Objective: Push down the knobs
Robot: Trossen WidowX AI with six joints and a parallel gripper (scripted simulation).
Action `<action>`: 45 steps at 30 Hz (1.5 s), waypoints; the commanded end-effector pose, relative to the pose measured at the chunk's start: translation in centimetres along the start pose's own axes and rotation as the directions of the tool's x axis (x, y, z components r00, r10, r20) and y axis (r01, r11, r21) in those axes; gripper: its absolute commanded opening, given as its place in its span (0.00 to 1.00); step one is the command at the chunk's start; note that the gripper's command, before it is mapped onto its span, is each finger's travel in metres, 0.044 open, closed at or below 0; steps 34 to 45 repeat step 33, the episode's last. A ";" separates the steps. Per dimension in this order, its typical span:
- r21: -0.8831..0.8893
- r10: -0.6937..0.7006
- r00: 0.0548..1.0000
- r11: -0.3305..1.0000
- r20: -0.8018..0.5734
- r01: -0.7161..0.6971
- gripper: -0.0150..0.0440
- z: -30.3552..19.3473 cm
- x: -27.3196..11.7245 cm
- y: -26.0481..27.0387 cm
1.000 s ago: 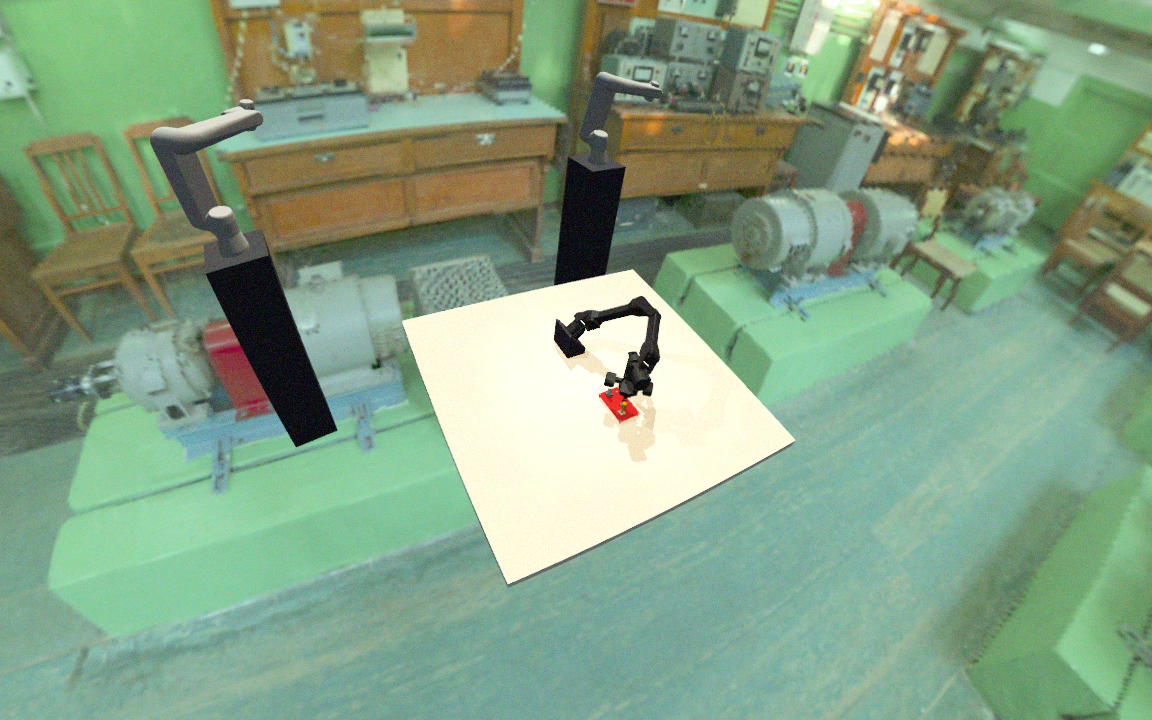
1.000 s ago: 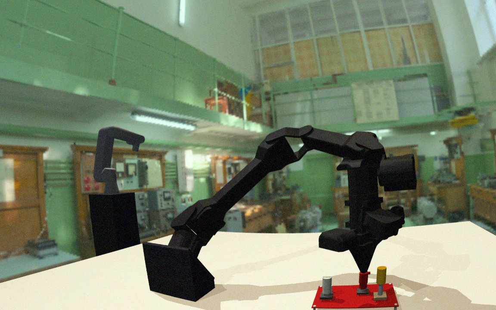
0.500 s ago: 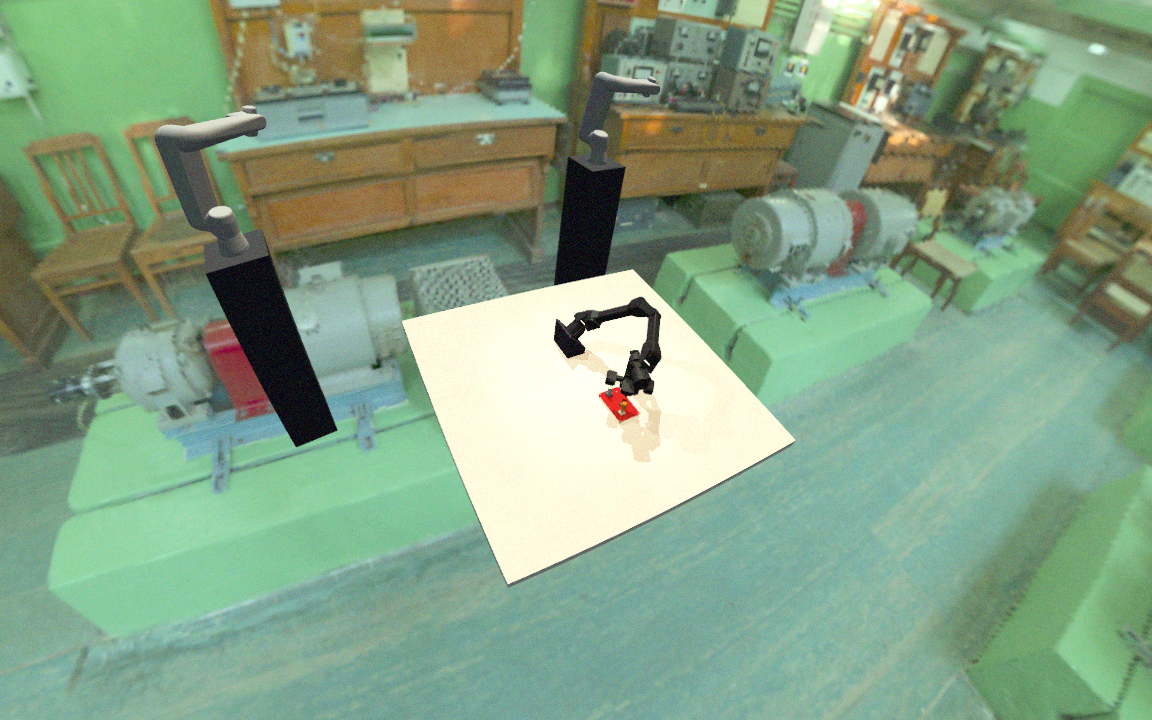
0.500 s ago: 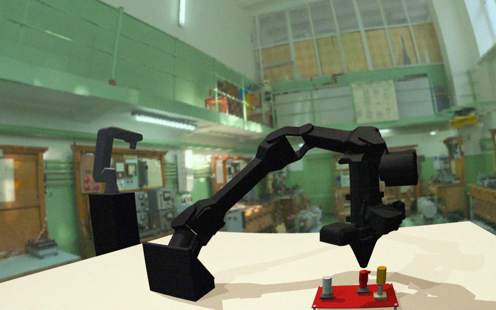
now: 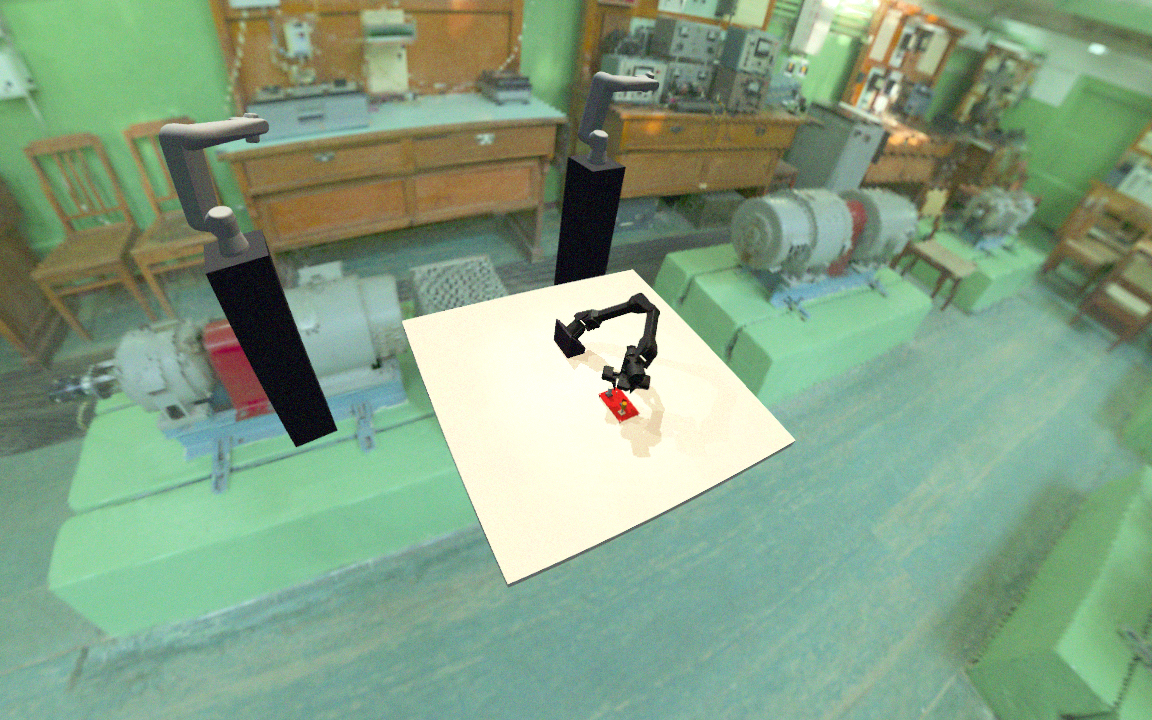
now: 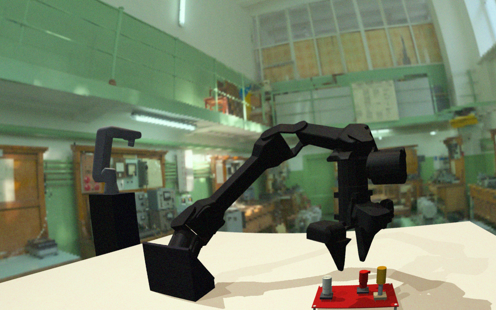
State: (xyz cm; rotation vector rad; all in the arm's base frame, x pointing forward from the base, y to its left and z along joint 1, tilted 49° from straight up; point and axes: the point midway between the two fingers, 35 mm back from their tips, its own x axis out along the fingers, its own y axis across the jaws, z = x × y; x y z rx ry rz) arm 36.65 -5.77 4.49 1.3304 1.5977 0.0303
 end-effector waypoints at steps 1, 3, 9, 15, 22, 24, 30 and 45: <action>0.012 -0.002 1.000 1.000 0.016 0.002 0.92 -2.1 -1.5 -3.4; 0.012 -0.003 1.000 1.000 0.017 0.003 1.00 -3.7 -1.9 -5.2; 0.012 0.000 1.000 1.000 0.012 0.000 1.00 -8.5 -1.9 -9.8; 0.012 0.000 1.000 1.000 0.011 0.000 1.00 -8.7 -1.9 -9.9; 0.012 0.000 1.000 1.000 0.011 0.000 1.00 -8.7 -1.9 -9.9; 0.012 0.000 1.000 1.000 0.011 0.000 1.00 -8.7 -1.9 -9.9; 0.012 0.000 1.000 1.000 0.011 0.000 1.00 -8.7 -1.9 -9.9; 0.012 0.000 1.000 1.000 0.011 0.000 1.00 -8.7 -1.9 -9.9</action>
